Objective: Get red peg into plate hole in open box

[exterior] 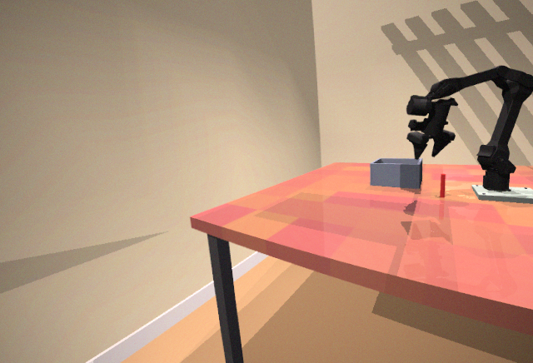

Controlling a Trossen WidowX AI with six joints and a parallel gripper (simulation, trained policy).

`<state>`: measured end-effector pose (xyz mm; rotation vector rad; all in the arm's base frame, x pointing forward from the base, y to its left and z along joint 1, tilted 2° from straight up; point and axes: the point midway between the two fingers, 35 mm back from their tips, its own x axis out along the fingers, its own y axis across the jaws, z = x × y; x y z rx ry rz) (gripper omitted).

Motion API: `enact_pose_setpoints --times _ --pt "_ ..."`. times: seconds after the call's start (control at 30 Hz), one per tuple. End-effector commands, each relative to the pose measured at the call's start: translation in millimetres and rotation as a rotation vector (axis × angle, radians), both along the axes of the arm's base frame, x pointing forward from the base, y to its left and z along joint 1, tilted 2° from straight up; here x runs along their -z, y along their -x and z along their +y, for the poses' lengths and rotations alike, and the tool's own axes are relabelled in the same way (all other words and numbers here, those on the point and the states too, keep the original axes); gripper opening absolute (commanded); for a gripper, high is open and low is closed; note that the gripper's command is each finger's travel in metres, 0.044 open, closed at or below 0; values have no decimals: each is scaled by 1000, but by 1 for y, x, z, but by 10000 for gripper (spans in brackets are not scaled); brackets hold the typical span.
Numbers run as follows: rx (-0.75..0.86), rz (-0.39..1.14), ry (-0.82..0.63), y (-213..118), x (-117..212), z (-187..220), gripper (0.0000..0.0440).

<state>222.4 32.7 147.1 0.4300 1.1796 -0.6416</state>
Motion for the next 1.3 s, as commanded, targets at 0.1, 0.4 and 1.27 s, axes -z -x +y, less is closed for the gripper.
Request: enact_pose_setpoints --times 0.1,0.4,1.27 --pt "42 85 -74 18 9 38 440" --pt "53 139 -98 31 31 67 440" --pt "37 194 -32 41 120 71 190"
